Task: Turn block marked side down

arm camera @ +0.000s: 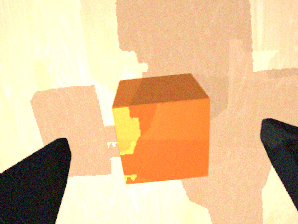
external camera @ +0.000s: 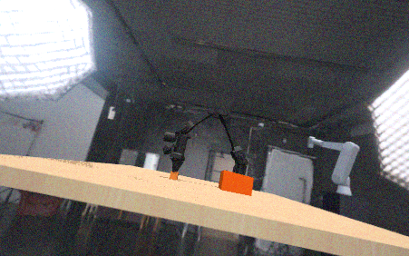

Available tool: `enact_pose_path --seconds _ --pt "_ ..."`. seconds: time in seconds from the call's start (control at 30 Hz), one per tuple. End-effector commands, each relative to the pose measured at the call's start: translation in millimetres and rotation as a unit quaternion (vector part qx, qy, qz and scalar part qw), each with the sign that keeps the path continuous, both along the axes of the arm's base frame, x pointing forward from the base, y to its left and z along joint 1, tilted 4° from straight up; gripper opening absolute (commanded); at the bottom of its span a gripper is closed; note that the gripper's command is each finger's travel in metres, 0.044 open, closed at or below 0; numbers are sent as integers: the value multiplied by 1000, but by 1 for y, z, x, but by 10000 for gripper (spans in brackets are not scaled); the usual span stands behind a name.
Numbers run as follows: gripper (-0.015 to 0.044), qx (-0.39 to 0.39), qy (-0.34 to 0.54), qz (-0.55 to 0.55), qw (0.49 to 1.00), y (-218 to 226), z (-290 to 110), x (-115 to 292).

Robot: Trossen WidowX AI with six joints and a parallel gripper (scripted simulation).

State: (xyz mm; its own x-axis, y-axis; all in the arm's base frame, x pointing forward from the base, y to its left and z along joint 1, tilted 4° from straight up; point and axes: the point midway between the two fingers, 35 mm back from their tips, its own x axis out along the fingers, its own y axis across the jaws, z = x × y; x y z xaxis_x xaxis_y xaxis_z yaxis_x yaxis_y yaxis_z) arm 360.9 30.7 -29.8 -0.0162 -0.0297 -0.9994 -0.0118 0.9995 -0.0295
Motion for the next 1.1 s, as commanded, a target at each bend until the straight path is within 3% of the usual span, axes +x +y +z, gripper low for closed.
enact_pose_path --seconds 0.0,0.13,0.47,1.03,1.07 --pt "440 2 6 2 1000 0 -11 -3" --pt "440 2 6 2 1000 0 -15 -3" --pt "177 2 6 2 1000 0 -15 -3" --pt "64 2 6 2 1000 0 -15 -3" --pt "38 2 6 2 1000 0 -13 -3"
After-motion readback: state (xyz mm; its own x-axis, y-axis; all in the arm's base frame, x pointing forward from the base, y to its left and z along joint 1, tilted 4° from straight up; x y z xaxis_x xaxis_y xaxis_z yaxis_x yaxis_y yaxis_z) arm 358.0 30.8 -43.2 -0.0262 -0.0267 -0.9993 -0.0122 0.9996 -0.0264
